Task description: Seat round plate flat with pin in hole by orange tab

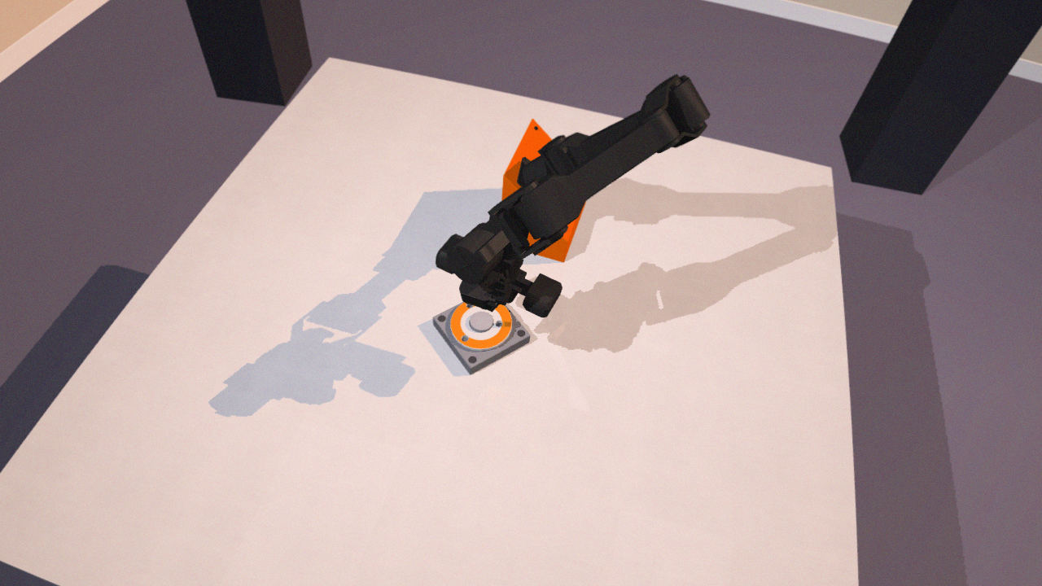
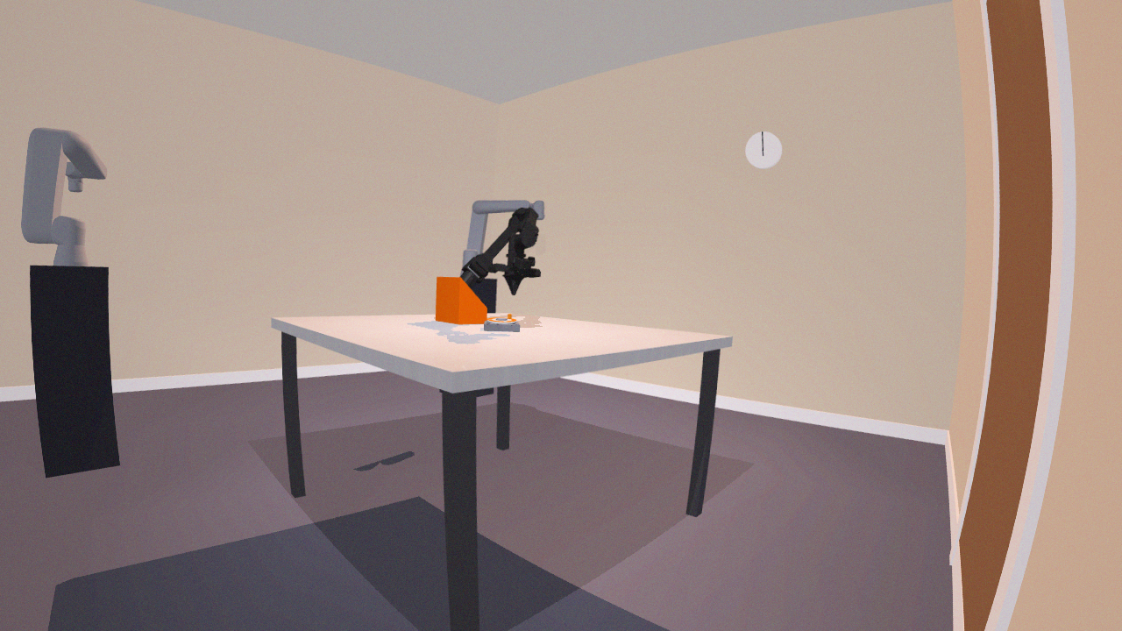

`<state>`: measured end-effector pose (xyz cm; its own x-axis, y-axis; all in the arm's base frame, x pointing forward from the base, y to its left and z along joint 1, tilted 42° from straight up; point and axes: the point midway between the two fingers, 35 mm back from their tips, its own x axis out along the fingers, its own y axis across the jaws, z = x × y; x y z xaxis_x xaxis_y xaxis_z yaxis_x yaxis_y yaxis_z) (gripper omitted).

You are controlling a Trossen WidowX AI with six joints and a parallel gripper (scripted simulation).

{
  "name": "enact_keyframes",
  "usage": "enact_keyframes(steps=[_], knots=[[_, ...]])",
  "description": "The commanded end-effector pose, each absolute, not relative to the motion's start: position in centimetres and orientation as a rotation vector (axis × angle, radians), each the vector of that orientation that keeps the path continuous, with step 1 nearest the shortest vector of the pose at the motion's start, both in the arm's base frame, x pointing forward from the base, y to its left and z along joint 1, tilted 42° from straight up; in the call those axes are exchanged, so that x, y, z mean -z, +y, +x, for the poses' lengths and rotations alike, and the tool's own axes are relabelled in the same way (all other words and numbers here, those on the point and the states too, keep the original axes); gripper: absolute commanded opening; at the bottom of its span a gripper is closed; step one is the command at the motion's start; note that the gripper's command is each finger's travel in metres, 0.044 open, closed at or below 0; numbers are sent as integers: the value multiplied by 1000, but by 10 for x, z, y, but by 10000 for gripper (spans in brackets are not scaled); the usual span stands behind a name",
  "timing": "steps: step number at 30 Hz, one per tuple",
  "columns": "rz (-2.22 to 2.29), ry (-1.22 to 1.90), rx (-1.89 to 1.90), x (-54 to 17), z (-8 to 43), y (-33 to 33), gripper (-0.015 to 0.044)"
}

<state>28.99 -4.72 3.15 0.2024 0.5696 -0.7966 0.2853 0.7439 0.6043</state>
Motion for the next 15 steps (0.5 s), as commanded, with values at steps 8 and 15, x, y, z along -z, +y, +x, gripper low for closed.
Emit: enact_keyframes(steps=[8,15], knots=[[656,1391,-451,-24,279,-8,0],[655,1391,-450,-12,281,3,0]])
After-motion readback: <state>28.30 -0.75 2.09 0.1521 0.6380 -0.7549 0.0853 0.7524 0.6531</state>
